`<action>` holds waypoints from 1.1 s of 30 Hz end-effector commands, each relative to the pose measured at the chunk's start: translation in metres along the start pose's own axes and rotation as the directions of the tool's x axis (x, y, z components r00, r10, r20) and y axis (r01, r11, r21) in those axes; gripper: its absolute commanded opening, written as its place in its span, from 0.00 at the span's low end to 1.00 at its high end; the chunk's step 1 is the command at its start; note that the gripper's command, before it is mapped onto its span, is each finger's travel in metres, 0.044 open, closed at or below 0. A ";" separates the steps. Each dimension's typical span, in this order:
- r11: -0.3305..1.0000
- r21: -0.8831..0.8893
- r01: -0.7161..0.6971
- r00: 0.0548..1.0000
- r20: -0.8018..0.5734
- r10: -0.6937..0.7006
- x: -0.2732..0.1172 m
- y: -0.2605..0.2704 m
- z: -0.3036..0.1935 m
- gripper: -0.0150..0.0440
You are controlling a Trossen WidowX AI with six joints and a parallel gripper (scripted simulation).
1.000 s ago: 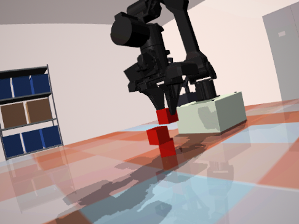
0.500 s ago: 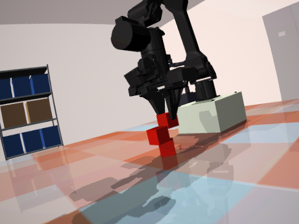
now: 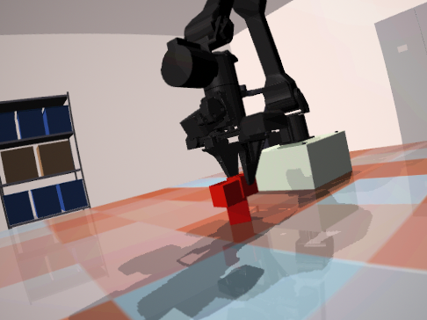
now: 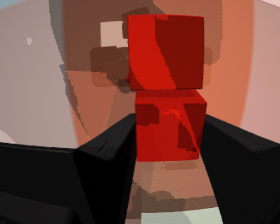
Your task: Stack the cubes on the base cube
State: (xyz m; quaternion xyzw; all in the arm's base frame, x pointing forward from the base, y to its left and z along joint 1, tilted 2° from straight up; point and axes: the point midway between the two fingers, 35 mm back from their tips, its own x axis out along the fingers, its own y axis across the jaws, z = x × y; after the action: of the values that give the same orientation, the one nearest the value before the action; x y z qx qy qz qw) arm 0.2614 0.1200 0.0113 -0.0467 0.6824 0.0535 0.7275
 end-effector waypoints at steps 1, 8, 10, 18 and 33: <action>1.000 -0.004 0.003 1.000 0.002 -0.003 0.001 -0.001 0.000 0.43; 1.000 -0.007 0.003 1.000 0.002 -0.003 0.002 -0.001 0.000 0.43; 1.000 -0.007 0.003 1.000 0.002 -0.003 0.002 -0.001 0.000 0.43; 1.000 -0.007 0.003 1.000 0.002 -0.003 0.002 -0.001 0.000 0.57; 1.000 -0.004 0.000 1.000 -0.001 0.000 -0.016 0.000 0.000 0.60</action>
State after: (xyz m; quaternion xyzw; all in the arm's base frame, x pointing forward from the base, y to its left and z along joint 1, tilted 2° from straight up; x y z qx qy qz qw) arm 0.2591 0.1192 0.0210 -0.0497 0.6854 0.0542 0.7244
